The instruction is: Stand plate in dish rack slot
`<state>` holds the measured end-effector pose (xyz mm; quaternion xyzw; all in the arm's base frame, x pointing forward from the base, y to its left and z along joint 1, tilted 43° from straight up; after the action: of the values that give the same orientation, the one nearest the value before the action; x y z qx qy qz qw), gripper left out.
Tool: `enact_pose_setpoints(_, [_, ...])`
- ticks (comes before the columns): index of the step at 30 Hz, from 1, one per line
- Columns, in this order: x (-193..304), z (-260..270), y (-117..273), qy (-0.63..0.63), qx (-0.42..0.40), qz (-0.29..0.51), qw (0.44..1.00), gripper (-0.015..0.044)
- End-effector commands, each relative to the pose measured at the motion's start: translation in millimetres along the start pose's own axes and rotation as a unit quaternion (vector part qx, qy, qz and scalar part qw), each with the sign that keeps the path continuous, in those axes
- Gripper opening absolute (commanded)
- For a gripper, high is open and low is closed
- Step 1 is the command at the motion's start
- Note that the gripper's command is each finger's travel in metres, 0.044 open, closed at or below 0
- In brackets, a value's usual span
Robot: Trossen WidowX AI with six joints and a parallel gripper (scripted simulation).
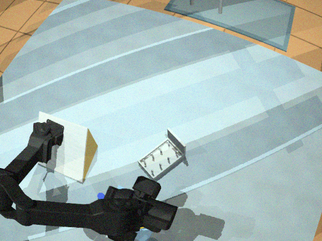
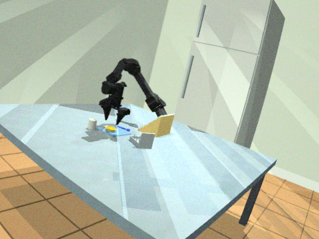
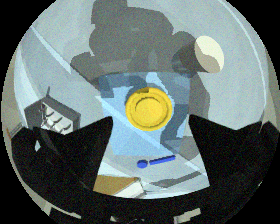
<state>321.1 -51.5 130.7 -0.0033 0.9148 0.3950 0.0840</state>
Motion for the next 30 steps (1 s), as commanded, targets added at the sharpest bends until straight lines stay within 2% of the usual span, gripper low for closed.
enact_pose_setpoints(1, [1, 1, -7, 0.004, -0.003, 0.001, 1.000, 0.0400])
enact_pose_setpoints(25, [4, 1, -44, 0.004, -0.001, 0.000, 1.000, 0.0400])
enact_pose_setpoints(27, [4, 1, -44, 0.004, -0.001, 0.000, 1.000, 0.0348])
enact_pose_setpoints(30, [4, 1, -44, 0.004, -0.001, 0.000, 1.000, 0.0346])
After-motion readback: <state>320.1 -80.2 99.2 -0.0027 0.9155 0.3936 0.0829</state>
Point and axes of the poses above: the point midway between the two fingers, 35 mm back from their tips, its own y axis back along the fingers, its own z axis across the jaws, x = y × z, the point moved 5 cm from there along y, back along the fingers, and after that the axes turned 5 degrees about -y, right-handed, at the moved point
